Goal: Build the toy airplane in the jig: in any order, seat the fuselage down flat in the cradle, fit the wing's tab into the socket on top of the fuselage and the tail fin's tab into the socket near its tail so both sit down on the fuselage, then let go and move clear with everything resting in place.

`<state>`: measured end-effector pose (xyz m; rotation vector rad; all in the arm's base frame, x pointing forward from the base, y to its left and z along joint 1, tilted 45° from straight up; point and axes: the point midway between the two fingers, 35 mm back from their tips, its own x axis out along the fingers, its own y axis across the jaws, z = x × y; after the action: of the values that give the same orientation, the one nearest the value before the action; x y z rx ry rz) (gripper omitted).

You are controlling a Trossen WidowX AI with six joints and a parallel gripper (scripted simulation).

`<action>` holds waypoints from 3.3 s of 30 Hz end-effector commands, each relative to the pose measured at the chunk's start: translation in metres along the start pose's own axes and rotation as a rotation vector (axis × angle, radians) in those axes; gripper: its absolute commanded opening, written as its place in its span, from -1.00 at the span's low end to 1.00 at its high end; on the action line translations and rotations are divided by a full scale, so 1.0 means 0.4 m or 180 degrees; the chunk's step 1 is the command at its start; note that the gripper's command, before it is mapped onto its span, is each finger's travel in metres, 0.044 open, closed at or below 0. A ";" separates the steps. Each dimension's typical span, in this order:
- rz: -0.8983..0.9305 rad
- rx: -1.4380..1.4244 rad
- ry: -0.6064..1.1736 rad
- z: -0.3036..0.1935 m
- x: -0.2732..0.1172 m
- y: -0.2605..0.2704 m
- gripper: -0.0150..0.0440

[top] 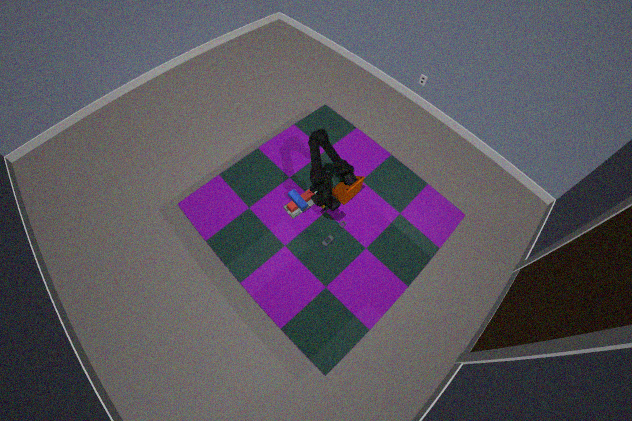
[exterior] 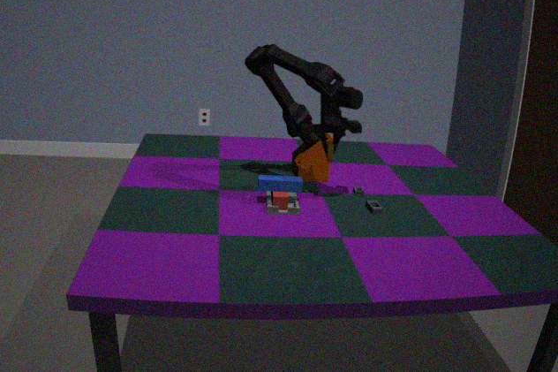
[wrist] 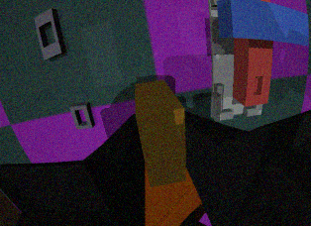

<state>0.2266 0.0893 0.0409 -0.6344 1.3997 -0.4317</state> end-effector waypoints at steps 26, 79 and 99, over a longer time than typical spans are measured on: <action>-0.0123 0.0016 -0.0029 -0.009 0.043 -0.242 -0.49; -0.0280 0.0049 0.0012 -0.058 0.079 -0.376 -0.27; -0.0285 0.0050 0.0011 -0.059 0.159 -0.385 -0.27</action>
<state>0.2267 -0.0666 0.0949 -0.6742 1.3691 -0.5130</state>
